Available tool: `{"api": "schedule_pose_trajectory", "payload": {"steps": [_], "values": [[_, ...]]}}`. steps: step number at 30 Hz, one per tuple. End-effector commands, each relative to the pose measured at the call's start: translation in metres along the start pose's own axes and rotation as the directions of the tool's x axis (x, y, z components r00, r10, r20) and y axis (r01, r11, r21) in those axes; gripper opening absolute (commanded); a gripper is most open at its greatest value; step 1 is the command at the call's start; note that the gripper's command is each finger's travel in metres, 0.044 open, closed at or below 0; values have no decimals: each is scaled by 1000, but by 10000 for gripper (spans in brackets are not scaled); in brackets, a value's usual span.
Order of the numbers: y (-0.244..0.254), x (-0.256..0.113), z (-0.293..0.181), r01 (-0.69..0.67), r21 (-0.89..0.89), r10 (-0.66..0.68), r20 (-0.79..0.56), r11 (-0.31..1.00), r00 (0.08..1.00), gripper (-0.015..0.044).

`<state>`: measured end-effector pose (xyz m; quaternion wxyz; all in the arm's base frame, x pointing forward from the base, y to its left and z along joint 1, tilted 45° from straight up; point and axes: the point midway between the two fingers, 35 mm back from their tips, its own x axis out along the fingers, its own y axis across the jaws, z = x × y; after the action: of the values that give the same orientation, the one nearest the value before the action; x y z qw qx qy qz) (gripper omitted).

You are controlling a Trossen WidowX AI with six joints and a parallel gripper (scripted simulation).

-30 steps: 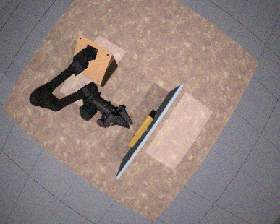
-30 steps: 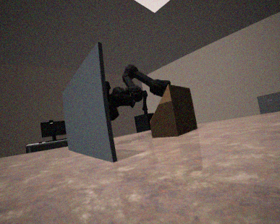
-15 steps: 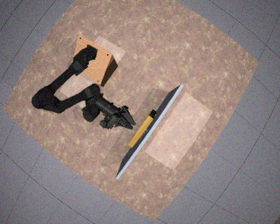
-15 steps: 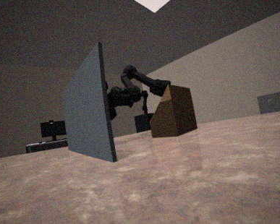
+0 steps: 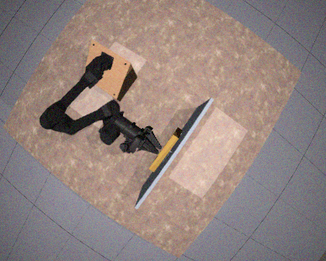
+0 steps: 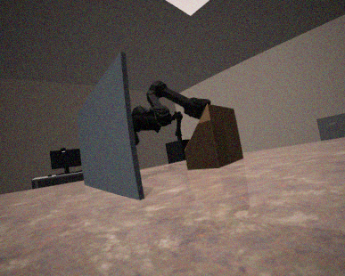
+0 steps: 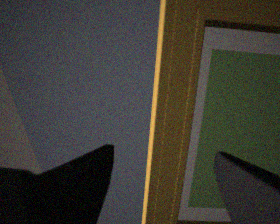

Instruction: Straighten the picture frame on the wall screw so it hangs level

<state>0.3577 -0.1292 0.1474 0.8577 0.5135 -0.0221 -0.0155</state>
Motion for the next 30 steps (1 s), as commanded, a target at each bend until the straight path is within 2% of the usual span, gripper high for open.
{"api": "schedule_pose_trajectory", "payload": {"steps": [1, 11, 30], "values": [[-3, 7, 0, 8, 8, -8, 0, 1000, 1000, 260], [-3, 22, -1, 8, 8, -8, 0, 1000, 1000, 260], [-3, 22, -1, 8, 8, -8, 0, 1000, 1000, 260]]}}
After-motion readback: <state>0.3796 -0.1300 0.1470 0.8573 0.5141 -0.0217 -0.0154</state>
